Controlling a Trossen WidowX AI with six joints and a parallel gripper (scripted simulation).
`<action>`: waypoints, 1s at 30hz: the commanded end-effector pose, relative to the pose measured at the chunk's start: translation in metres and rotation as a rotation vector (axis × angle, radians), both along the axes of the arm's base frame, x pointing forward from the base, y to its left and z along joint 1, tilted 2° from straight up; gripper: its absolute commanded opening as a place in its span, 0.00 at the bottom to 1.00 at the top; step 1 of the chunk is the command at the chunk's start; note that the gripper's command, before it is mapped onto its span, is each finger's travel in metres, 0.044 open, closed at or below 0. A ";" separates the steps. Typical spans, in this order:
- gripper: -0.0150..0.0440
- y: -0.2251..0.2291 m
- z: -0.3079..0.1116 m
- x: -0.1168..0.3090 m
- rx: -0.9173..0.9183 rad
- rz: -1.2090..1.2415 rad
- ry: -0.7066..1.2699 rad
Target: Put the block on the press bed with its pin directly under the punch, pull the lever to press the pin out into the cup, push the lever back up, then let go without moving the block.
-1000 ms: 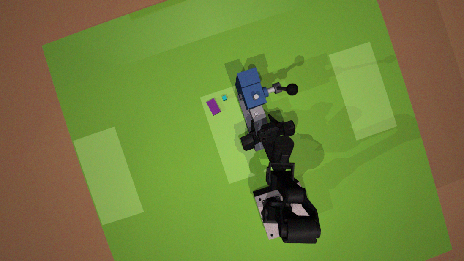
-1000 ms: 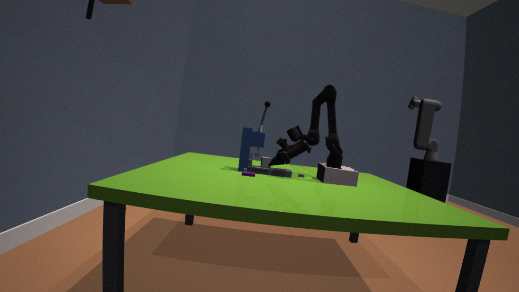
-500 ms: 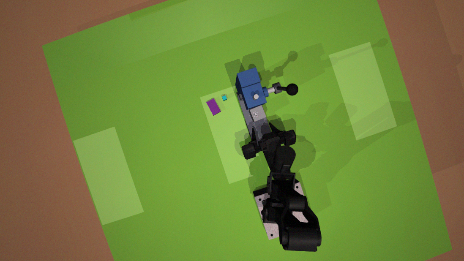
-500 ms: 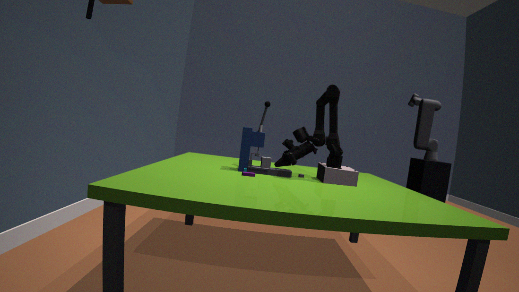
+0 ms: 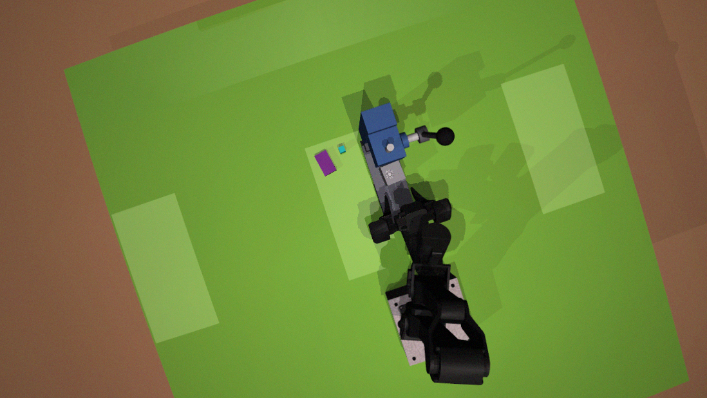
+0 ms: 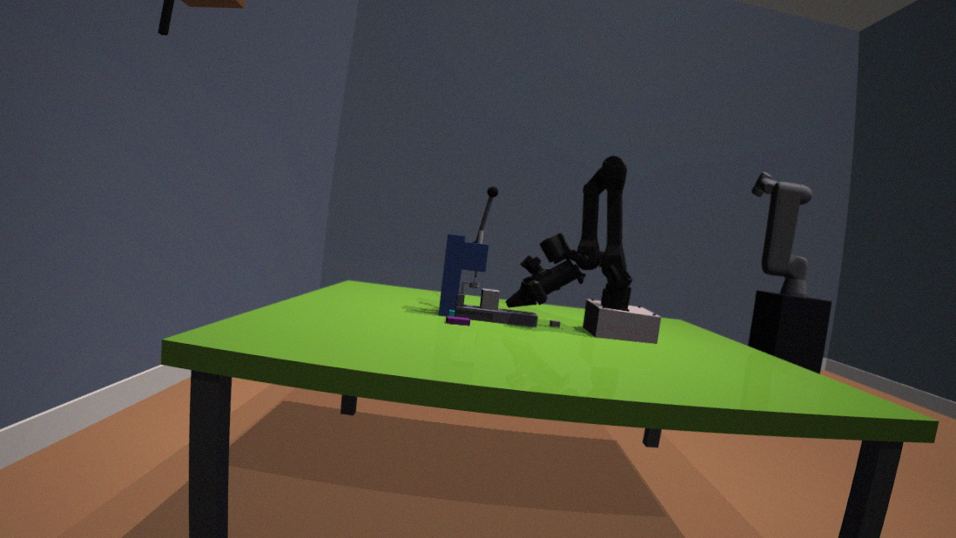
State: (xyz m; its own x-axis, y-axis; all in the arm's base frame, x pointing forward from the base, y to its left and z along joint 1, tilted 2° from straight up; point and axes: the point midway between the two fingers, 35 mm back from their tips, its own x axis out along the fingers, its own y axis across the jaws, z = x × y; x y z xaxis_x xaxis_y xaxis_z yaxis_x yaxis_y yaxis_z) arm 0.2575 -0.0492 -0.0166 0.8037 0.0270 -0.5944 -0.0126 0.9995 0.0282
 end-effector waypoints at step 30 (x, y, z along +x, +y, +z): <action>0.31 0.001 0.002 0.002 -0.003 0.009 -0.010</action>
State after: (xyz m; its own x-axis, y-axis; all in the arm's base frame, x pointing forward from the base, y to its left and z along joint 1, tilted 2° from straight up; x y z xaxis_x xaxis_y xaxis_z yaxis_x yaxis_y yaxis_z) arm 0.2567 -0.0481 -0.0154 0.8066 0.0300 -0.5904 -0.0173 0.9995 0.0271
